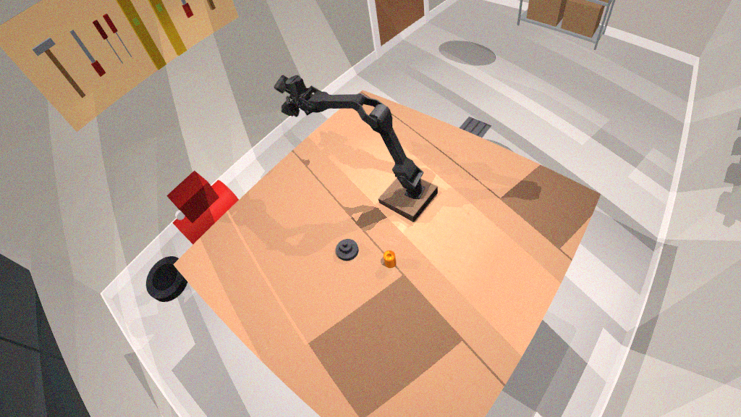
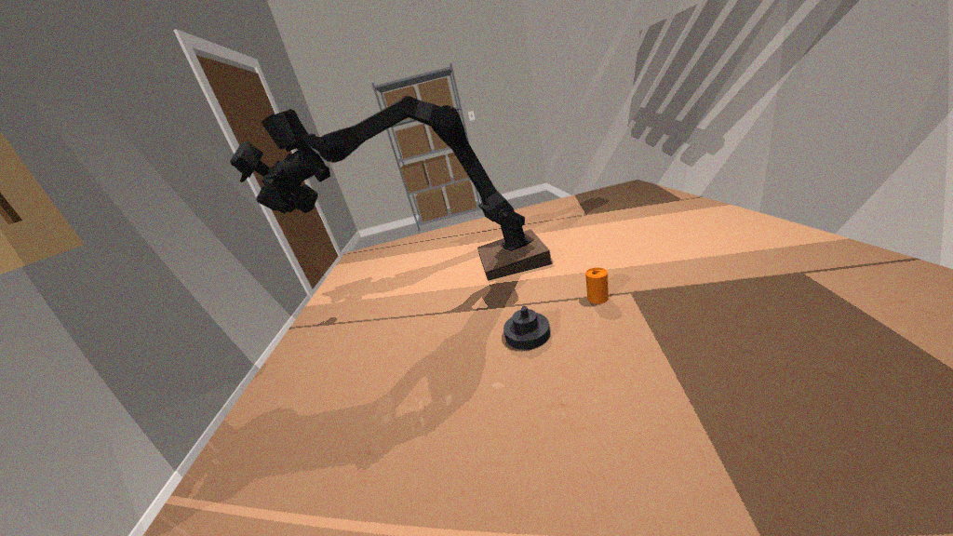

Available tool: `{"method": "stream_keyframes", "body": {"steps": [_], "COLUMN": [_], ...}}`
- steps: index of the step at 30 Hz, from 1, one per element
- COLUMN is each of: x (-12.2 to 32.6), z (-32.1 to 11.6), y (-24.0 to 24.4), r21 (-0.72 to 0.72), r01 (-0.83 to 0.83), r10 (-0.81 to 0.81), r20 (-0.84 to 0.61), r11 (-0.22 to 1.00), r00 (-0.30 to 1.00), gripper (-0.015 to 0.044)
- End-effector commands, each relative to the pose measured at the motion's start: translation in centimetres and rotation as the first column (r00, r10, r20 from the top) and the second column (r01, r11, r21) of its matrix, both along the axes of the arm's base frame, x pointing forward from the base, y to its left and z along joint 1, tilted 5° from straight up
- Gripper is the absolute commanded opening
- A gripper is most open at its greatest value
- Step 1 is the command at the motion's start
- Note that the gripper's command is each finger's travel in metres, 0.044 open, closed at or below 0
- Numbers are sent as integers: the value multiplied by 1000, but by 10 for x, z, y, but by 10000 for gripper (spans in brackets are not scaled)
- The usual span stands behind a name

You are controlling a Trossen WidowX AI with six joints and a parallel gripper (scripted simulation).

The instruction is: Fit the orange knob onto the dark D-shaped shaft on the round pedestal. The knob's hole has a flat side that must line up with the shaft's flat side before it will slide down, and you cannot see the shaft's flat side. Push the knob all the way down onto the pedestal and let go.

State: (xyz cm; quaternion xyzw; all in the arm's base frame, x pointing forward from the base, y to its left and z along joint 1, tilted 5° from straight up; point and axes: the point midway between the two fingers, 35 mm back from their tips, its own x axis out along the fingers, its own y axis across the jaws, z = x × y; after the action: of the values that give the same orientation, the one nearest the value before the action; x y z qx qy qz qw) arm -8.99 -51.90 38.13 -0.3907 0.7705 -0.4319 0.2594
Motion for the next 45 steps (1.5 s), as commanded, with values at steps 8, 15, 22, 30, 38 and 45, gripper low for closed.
{"method": "stream_keyframes", "body": {"steps": [8, 15, 22, 30, 38, 45], "x": [95, 200, 281, 385, 451, 468], "z": [-32, -60, -92, -138, -183, -217], "y": [-4, 21, 58, 145, 262, 380], "r21": [12, 21, 55, 132, 288, 473], "r01": [-189, -359, -481, -612, -682, -672], "r10": [183, 323, 368, 290, 69, -168], "r20": [200, 392, 570, 790, 893, 868], "r11": [982, 933, 875, 780, 672, 570], "r00": [963, 861, 734, 540, 444, 468], "gripper": [440, 440, 440, 440, 440, 440]}}
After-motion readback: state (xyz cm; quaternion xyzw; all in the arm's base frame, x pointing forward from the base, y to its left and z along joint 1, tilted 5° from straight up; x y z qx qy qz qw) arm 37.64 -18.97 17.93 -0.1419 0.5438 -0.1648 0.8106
